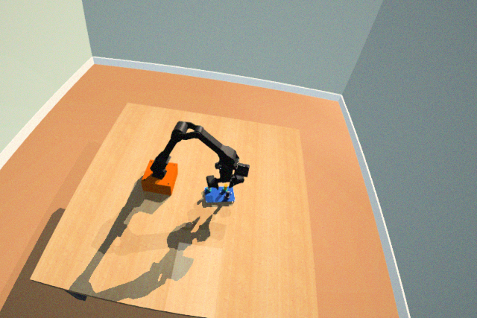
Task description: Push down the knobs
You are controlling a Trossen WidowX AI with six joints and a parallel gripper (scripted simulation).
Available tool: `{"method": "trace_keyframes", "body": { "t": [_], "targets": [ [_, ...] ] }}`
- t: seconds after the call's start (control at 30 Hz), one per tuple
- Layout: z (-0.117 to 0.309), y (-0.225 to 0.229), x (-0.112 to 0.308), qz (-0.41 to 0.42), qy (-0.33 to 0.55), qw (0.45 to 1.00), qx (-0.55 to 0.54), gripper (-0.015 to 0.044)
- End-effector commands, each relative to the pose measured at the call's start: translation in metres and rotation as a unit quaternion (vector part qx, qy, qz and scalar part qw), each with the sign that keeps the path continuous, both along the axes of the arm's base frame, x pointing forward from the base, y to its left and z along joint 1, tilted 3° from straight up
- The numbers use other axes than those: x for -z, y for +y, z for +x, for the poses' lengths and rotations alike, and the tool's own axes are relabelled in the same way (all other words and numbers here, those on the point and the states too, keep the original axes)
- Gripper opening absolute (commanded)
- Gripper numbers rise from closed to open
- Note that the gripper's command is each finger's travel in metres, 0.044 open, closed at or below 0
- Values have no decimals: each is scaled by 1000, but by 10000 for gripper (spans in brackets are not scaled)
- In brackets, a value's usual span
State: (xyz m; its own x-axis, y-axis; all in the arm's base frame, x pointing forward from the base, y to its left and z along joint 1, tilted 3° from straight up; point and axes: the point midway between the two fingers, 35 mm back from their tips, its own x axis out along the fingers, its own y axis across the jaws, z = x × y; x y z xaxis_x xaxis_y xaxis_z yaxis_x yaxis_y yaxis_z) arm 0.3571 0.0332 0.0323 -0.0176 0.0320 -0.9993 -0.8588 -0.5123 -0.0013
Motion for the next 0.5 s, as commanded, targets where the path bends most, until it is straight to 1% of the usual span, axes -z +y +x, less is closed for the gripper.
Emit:
{"method": "trace_keyframes", "body": {
  "t": [0.0, 0.07, 0.3, 0.37, 0.47],
  "targets": [
    [-37, -2, -14, -1, 0, 1000, 0, 394],
    [-62, -4, -18, -1, 0, 1000, 0, 440],
    [-148, -10, -16, -2, 3, 1000, -1, 440],
    [-156, -11, -15, -2, 3, 1000, -1, 440],
    [-156, -11, -15, -2, 3, 1000, -1, 440]
  ]
}}
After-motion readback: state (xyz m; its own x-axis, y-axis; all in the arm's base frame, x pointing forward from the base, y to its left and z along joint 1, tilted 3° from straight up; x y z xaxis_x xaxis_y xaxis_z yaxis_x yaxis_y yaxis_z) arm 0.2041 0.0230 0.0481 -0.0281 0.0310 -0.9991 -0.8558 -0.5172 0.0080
